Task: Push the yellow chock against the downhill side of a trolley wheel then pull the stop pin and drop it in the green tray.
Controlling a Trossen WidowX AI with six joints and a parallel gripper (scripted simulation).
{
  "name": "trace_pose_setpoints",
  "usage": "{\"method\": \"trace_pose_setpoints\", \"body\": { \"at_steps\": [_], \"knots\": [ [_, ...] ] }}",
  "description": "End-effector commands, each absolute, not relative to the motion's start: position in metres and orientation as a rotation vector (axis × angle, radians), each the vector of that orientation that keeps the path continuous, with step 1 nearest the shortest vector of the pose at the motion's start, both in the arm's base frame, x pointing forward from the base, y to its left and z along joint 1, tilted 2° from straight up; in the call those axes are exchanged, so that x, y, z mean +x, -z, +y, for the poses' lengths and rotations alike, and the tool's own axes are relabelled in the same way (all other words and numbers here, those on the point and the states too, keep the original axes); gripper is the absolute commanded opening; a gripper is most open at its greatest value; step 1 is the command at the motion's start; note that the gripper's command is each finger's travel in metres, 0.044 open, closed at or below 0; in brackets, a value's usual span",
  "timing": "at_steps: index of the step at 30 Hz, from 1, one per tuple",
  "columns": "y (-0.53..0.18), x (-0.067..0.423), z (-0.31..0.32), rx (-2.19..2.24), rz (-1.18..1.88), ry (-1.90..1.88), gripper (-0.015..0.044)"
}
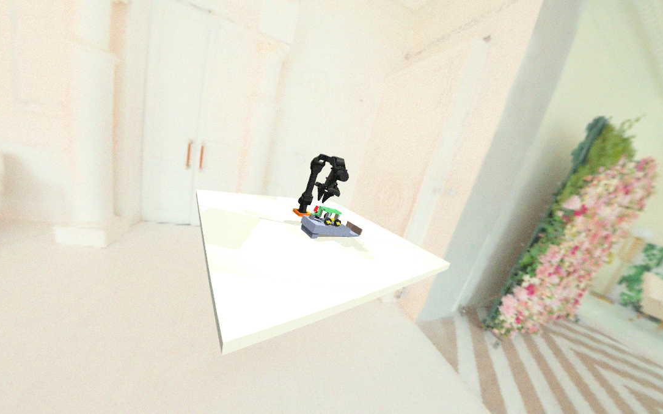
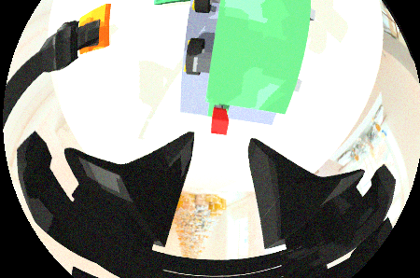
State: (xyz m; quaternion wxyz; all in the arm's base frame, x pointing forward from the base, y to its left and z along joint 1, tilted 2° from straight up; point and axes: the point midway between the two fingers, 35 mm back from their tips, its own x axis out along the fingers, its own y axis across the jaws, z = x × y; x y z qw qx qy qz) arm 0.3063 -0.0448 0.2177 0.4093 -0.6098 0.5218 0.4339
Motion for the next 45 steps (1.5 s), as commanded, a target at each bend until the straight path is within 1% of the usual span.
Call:
{"method": "trace_pose_setpoints", "body": {
  "at_steps": [1, 45],
  "knots": [
    [-0.22, 0.306, -0.047, -1.521, 1.329, -1.068, 0.019],
    [-0.165, 0.311, -0.064, -1.523, 1.33, -1.067, 0.019]
  ]
}}
